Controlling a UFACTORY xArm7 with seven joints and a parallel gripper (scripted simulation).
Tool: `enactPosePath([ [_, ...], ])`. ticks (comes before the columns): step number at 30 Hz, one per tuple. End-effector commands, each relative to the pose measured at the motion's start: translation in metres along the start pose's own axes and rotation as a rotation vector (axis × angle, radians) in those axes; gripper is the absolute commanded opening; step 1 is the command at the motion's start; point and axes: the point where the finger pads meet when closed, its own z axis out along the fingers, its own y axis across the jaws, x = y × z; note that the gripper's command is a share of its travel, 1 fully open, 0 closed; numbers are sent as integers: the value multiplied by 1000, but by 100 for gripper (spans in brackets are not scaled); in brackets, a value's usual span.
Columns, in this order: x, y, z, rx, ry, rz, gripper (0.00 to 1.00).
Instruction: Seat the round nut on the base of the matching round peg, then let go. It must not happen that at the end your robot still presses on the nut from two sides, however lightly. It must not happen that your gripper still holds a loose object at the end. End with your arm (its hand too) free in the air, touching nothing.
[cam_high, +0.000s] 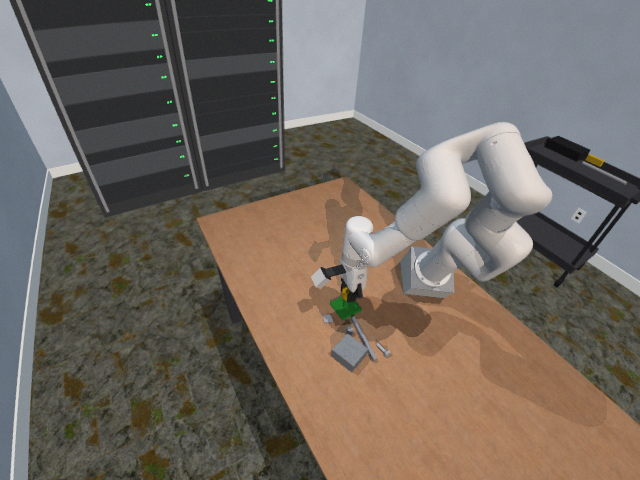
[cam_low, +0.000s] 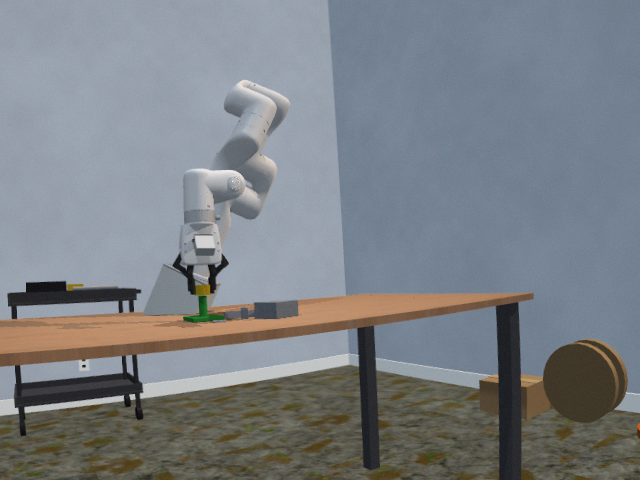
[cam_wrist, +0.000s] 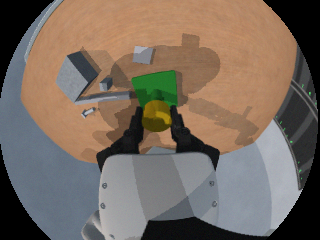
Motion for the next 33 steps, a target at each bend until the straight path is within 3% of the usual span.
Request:
enactPosePath([
  [1,1,0,0,-1,3,0,0],
  [33,1,0,5,-2,2,0,0],
])
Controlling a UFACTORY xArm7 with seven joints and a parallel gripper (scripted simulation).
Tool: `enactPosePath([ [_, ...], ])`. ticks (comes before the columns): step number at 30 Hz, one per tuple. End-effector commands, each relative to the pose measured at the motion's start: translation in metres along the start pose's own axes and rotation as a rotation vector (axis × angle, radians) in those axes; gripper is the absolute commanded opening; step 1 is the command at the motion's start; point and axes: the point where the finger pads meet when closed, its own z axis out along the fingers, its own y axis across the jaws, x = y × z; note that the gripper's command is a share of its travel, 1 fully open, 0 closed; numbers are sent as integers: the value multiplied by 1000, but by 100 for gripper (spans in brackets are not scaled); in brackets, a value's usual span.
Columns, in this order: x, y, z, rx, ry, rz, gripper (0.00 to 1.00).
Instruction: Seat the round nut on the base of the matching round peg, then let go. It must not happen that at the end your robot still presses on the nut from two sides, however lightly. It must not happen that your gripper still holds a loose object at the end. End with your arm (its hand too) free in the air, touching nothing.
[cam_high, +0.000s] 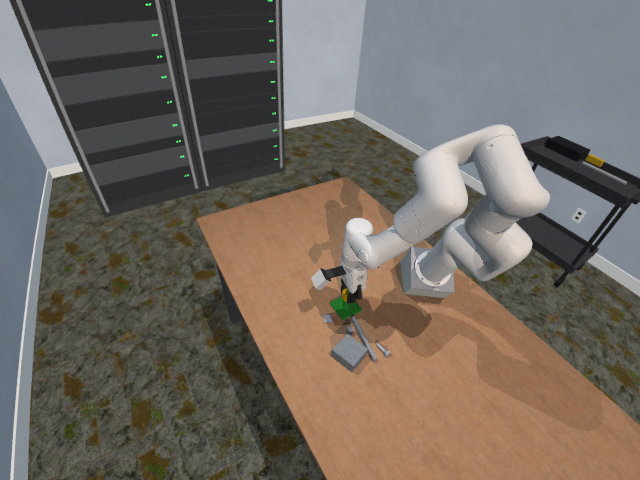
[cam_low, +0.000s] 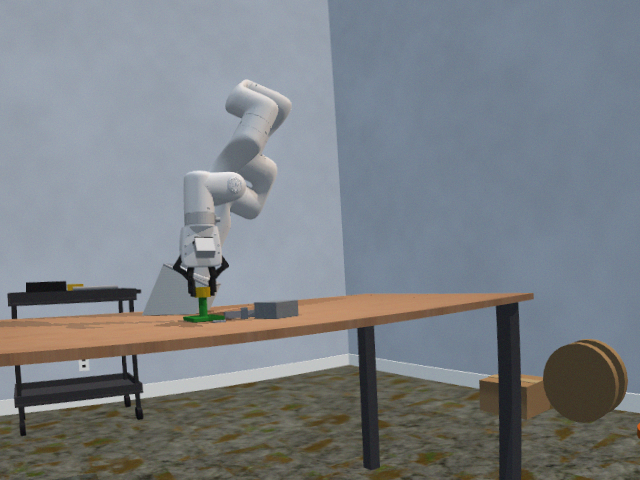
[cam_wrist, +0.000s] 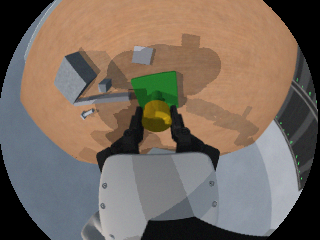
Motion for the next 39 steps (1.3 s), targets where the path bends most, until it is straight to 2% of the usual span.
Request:
enactPosePath([
  [1,1,1,-1,-1,3,0,0],
  [21,1,0,1,0,2,1,0],
  [39,1,0,16,3,-1,2,0],
])
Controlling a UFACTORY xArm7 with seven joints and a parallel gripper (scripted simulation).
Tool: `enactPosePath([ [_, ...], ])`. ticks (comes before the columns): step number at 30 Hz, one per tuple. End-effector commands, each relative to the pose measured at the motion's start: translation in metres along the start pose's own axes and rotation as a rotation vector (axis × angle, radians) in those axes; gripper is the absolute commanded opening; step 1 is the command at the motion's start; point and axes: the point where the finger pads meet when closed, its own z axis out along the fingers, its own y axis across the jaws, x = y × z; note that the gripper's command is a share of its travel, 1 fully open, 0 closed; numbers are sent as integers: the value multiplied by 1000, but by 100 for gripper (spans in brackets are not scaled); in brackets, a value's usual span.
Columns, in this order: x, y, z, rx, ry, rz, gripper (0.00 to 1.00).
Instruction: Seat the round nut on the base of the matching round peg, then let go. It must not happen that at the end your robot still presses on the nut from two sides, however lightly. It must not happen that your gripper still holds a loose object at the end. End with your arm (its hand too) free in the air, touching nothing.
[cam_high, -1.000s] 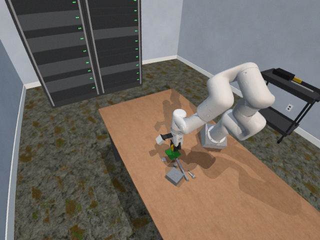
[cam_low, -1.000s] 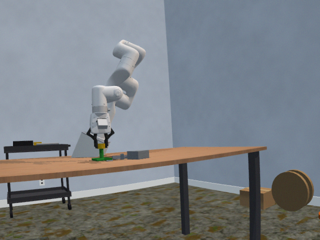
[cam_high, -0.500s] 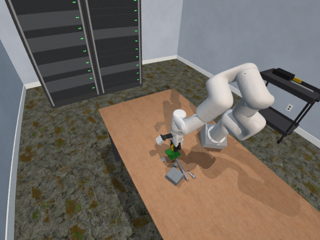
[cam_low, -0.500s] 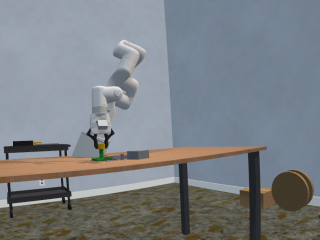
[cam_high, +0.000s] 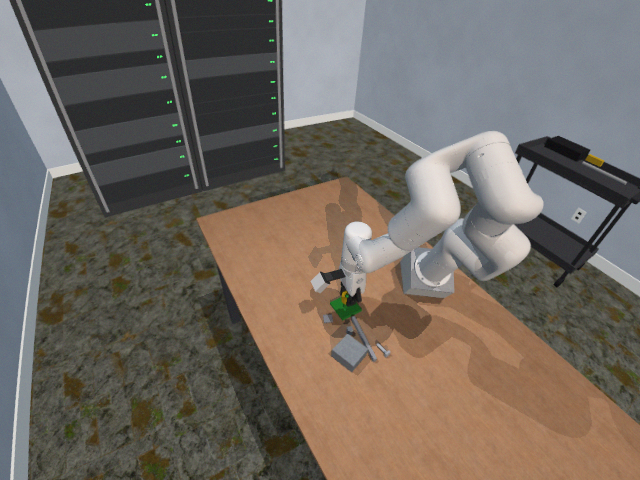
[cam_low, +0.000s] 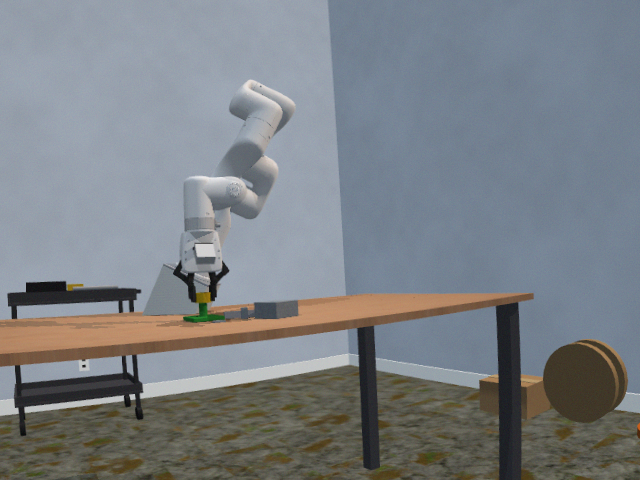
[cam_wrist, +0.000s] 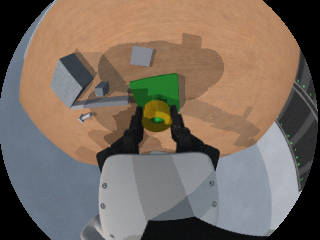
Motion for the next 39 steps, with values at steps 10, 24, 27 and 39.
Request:
enactPosePath([
  [10,1,0,14,0,3,0,0],
  [24,1,0,29,-2,6,-1,0],
  [27,1,0,30,-2,6,-1,0],
  [39,1,0,33,-3,7,-1,0],
])
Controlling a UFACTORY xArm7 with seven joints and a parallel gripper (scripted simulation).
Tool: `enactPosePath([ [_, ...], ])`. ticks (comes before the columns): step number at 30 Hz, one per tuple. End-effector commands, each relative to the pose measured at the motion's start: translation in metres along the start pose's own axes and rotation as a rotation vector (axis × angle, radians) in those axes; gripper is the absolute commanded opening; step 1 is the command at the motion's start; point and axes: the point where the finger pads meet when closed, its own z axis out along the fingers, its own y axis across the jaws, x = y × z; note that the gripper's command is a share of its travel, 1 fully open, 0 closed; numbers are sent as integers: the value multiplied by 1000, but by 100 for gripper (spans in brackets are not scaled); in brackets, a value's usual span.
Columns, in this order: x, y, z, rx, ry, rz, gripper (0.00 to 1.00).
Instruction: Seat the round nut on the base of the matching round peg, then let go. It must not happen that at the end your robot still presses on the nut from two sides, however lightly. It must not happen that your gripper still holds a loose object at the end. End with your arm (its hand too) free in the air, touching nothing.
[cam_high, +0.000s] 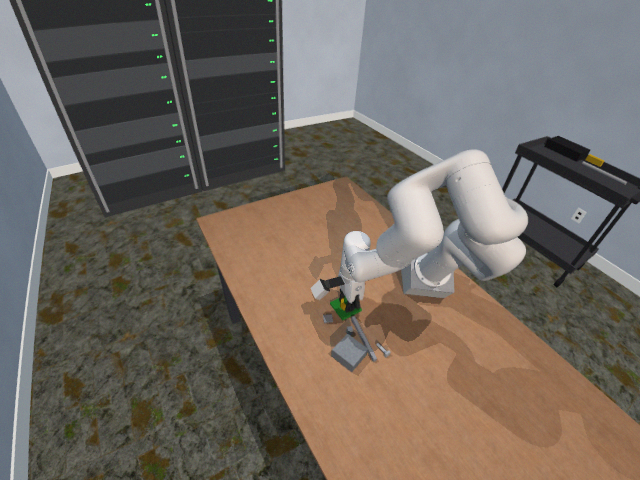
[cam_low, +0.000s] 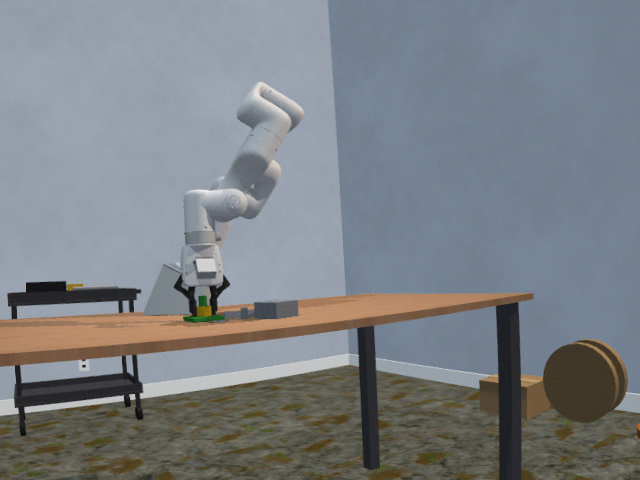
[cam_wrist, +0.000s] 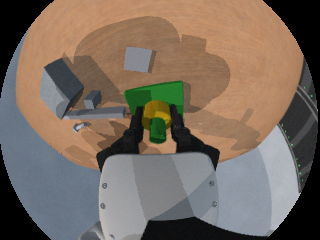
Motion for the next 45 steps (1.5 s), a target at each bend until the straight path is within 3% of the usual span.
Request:
enactPosePath([
  [1,1,0,0,-1,2,0,0],
  [26,1,0,0,-1,2,0,0],
  [27,1,0,0,-1,2,0,100],
  [45,1,0,0,-1,2,0,100],
])
